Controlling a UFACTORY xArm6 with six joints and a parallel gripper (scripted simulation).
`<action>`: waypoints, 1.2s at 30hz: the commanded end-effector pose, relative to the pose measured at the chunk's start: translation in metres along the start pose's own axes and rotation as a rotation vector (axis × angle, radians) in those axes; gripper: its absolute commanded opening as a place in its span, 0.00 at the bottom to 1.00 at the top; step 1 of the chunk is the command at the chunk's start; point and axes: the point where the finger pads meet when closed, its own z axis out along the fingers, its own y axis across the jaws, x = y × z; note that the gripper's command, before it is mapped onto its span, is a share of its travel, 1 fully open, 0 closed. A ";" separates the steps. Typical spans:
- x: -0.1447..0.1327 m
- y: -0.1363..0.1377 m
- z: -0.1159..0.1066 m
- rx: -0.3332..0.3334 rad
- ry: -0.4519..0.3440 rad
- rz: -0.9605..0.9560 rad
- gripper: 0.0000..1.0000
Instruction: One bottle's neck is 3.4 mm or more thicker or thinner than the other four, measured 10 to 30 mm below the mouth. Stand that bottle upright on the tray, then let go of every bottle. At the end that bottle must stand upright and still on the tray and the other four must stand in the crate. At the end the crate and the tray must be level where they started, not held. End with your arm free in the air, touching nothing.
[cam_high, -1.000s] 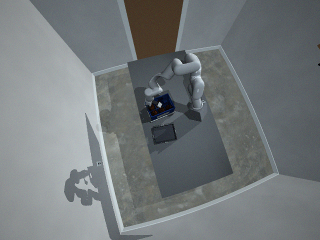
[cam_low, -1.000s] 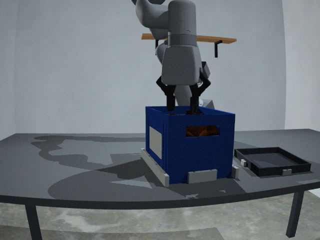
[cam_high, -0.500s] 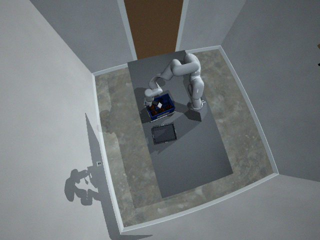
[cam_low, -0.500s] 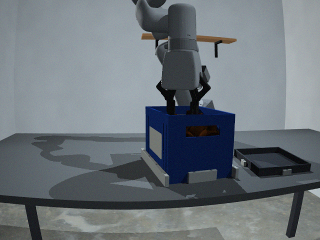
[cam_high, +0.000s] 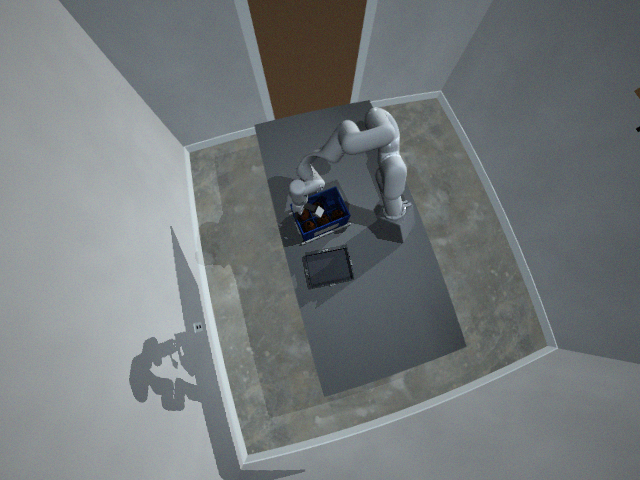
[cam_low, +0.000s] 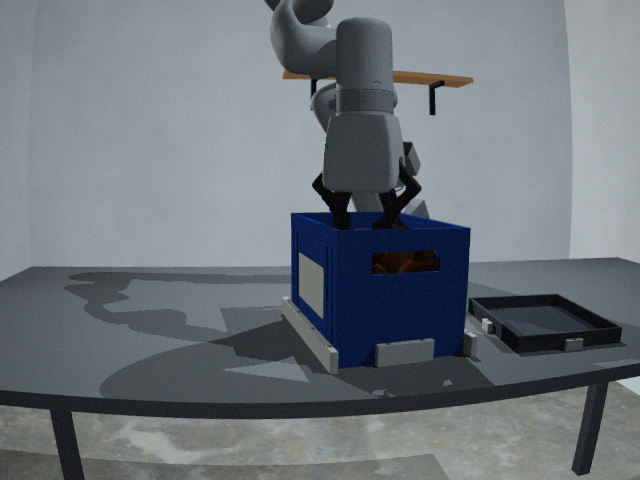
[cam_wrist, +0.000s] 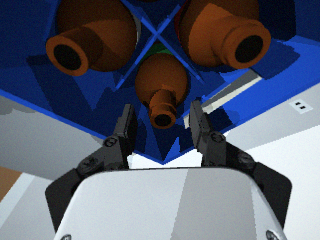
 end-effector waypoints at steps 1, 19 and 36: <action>-0.001 0.001 0.002 -0.002 -0.003 0.001 0.65; -0.001 0.001 0.009 -0.002 -0.003 0.001 0.65; -0.001 0.001 0.009 -0.002 -0.003 0.001 0.00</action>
